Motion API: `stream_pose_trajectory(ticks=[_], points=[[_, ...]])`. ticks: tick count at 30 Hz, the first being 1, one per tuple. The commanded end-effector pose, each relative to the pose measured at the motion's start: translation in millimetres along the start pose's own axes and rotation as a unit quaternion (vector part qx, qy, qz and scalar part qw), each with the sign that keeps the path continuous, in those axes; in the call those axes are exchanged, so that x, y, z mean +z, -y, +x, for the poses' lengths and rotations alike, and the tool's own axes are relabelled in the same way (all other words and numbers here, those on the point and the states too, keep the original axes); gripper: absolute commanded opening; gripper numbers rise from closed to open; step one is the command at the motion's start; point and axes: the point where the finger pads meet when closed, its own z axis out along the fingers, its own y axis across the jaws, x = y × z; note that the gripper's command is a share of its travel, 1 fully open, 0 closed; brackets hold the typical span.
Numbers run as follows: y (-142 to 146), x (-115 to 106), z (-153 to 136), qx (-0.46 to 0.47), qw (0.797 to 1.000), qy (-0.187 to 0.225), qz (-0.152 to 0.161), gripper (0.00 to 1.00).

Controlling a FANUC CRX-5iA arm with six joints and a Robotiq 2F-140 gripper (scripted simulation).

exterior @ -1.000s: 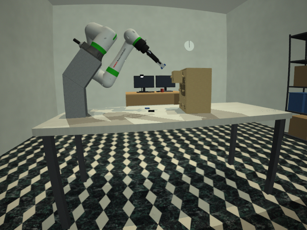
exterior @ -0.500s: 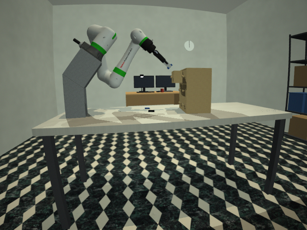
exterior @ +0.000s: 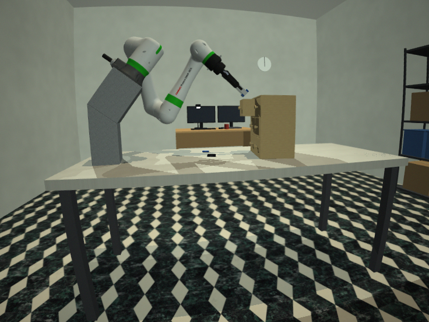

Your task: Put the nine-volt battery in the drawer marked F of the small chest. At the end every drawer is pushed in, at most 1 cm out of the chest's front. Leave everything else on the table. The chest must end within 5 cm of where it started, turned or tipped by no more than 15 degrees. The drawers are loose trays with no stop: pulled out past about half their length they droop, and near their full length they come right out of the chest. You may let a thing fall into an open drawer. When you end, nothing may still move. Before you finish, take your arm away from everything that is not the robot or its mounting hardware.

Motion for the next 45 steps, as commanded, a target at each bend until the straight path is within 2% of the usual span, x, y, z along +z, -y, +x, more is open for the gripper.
stream_pose_trajectory(ticks=[1,12,41,45], points=[[-0.2,6.4,-6.3,0.0,1.0,0.0,0.0,0.14],[-0.2,14.7,-14.7,0.0,1.0,0.0,0.0,0.14],[-0.2,15.4,-15.3,0.0,1.0,0.0,0.0,0.14],[-0.2,15.4,-15.3,0.0,1.0,0.0,0.0,0.18]])
